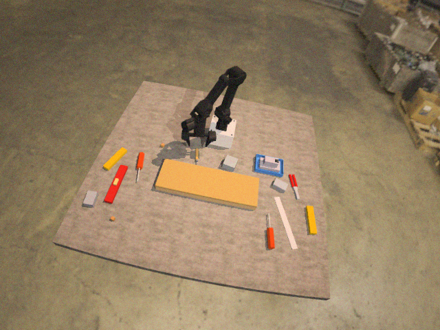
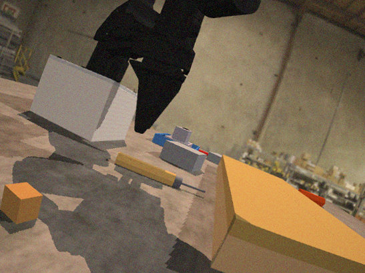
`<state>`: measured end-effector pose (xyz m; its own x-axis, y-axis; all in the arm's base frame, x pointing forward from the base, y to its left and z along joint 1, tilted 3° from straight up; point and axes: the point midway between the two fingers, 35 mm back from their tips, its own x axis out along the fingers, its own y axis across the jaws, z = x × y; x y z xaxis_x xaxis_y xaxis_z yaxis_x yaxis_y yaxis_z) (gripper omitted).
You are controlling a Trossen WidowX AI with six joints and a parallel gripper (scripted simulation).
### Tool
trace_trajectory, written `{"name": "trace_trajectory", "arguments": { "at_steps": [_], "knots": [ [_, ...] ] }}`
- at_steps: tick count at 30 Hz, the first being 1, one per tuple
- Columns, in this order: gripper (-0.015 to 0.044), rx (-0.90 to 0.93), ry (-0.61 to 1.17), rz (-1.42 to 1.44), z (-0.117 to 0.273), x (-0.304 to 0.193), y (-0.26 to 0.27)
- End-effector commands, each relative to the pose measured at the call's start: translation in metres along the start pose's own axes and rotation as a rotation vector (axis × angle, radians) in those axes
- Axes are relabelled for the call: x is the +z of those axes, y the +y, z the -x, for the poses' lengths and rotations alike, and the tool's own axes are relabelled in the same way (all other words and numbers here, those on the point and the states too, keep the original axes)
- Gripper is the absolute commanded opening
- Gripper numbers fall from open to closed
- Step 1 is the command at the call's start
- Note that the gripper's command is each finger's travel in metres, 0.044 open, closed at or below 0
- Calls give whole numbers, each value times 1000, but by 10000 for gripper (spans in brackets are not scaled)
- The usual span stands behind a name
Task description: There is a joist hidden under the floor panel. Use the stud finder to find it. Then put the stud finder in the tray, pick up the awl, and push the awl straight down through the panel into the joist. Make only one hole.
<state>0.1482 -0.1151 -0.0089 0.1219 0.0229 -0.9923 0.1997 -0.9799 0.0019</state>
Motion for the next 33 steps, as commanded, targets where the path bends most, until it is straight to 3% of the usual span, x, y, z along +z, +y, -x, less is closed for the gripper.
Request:
{"name": "trace_trajectory", "arguments": {
  "at_steps": [1, 33],
  "knots": [
    [440, -4, 2, -28, -1, 2, -1],
    [440, -5, 1, -27, -43, 5, -1]
  ]
}}
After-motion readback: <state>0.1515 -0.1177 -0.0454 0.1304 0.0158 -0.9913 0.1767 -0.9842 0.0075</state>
